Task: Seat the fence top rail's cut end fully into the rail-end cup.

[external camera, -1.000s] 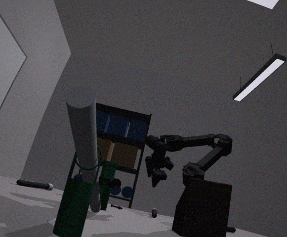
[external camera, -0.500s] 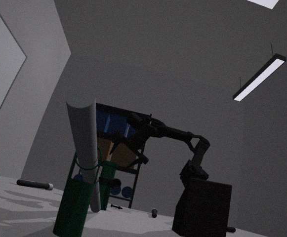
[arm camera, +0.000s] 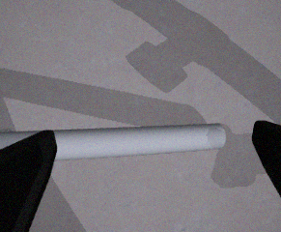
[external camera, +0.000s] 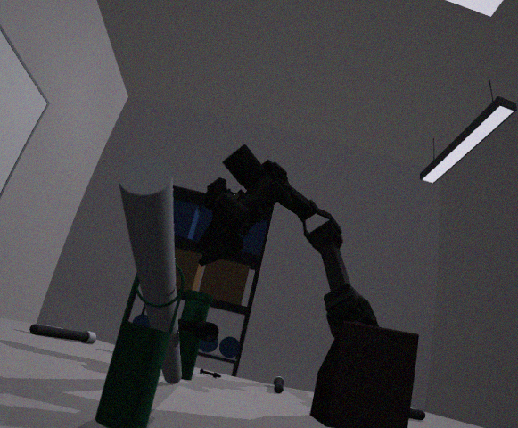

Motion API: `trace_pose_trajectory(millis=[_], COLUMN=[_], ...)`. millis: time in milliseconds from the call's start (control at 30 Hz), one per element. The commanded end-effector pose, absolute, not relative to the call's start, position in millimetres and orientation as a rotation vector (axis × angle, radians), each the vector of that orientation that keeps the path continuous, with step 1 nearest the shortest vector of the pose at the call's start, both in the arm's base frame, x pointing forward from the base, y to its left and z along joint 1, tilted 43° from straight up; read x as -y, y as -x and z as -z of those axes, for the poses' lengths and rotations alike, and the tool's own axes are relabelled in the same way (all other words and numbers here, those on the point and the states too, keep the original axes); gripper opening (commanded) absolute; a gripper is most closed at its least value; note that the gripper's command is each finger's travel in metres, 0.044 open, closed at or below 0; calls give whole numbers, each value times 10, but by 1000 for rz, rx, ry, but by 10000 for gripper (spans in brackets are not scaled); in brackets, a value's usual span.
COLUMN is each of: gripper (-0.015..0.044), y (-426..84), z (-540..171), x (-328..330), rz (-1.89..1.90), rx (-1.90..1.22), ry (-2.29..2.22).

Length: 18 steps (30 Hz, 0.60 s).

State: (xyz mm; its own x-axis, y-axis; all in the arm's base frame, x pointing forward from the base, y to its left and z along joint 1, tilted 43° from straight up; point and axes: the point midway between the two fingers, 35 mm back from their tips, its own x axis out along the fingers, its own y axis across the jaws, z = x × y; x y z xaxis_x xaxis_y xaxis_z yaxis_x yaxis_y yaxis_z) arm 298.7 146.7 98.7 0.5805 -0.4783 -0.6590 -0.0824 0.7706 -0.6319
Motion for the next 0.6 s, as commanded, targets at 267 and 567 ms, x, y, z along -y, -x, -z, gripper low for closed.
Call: trace_pose_trajectory(millis=[267, 567], gripper=[440, 440], y=[-3005, -2979], z=[-1078, -1464], x=[-1334, -743], rz=[70, -379], rx=[-1038, -1124], ry=[962, 1496])
